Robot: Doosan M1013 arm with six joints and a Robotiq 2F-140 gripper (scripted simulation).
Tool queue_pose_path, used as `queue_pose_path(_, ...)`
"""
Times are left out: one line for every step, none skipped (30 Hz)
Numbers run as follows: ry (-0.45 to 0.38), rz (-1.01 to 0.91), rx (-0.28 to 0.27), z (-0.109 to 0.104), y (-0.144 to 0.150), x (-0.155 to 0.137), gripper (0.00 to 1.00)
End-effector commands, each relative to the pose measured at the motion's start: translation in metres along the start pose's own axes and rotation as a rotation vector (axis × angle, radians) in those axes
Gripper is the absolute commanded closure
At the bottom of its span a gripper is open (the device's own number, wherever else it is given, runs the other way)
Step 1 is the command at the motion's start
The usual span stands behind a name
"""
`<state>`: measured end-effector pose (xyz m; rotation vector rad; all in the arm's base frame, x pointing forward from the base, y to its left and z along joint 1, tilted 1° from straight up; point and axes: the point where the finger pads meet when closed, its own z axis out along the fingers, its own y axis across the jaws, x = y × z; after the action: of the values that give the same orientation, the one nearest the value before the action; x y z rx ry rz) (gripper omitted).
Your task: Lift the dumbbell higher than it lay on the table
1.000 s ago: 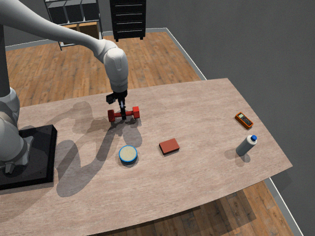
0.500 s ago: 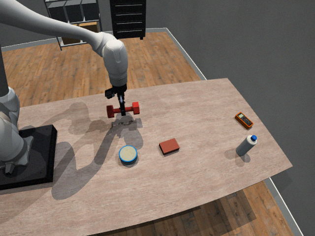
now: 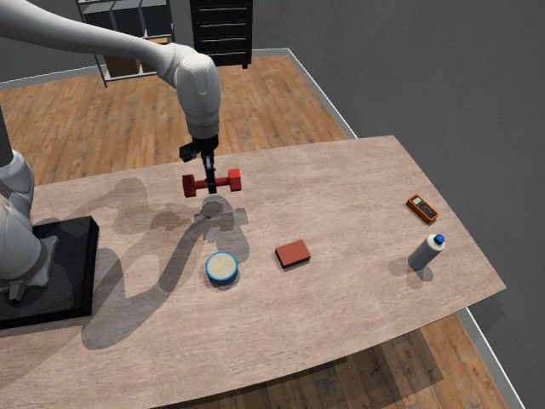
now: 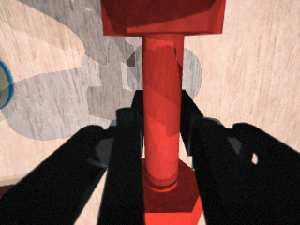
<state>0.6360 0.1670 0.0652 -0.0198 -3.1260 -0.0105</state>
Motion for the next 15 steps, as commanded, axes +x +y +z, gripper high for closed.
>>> queue_pose_path(-0.001, 0.0, -0.001, -0.008, 0.0, -0.001, 0.9)
queue_pose_path(-0.001, 0.0, -0.001, -0.01, 0.0, -0.001, 0.9)
queue_pose_path(-0.001, 0.0, -0.001, -0.012, 0.0, 0.0, 0.9)
queue_pose_path(-0.001, 0.0, -0.001, -0.013, 0.0, 0.0, 0.9)
queue_pose_path(-0.001, 0.0, -0.001, -0.015, 0.0, 0.0, 0.9)
queue_pose_path(-0.001, 0.0, -0.001, -0.016, 0.0, 0.0, 0.9)
queue_pose_path(-0.001, 0.0, -0.001, -0.017, 0.0, 0.0, 0.9)
queue_pose_path(-0.001, 0.0, -0.001, -0.018, 0.0, 0.0, 0.9)
queue_pose_path(-0.001, 0.0, -0.001, -0.019, 0.0, 0.0, 0.9)
queue_pose_path(-0.001, 0.0, -0.001, -0.02, 0.0, 0.0, 0.9)
queue_pose_path(-0.001, 0.0, -0.001, -0.02, 0.0, 0.0, 0.9)
queue_pose_path(-0.001, 0.0, -0.001, -0.021, 0.0, 0.0, 0.9)
queue_pose_path(-0.001, 0.0, -0.001, -0.021, 0.0, 0.0, 0.9)
queue_pose_path(-0.001, 0.0, -0.001, -0.021, 0.0, 0.0, 0.9)
queue_pose_path(-0.001, 0.0, -0.001, -0.021, 0.0, 0.0, 0.9)
